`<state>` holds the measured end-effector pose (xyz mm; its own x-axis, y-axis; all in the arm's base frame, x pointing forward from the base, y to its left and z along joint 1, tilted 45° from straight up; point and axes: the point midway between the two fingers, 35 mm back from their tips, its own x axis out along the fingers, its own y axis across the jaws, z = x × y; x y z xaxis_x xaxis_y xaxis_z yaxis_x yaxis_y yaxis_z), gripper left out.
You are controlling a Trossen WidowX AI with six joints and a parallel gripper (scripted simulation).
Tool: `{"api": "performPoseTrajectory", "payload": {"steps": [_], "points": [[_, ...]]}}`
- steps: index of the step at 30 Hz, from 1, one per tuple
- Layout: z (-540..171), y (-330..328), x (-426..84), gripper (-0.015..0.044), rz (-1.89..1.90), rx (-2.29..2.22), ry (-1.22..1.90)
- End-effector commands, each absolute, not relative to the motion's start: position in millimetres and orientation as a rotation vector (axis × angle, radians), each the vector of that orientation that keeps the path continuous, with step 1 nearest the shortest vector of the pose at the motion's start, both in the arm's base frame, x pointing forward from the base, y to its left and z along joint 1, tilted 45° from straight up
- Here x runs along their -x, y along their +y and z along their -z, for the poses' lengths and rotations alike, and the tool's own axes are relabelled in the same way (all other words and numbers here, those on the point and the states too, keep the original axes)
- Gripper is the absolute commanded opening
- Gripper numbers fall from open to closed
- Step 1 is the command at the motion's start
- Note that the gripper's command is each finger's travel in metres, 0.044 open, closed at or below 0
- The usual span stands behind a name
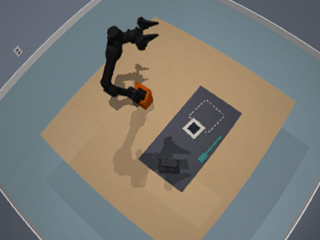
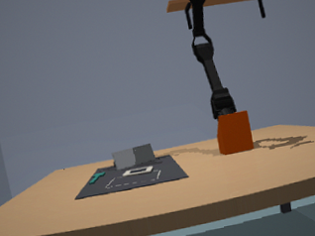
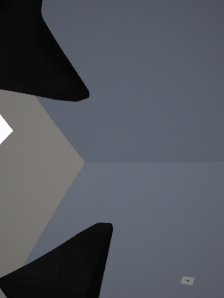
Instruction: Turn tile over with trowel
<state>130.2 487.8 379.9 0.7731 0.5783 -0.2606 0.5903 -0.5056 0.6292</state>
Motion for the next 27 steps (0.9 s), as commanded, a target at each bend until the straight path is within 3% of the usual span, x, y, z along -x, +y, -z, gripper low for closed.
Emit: {"api": "performPoseTrajectory", "payload": {"steps": [1,12,27], "points": [[-379.8,487.4,-131.3,0.0374,0.021,-2.228,0.864],[-371.4,460.6,-196.6,0.0100,0.017,-1.992,0.707],[-354.8,397.2,-292.7,0.0100,0.086,-1.531,0.490]]}}
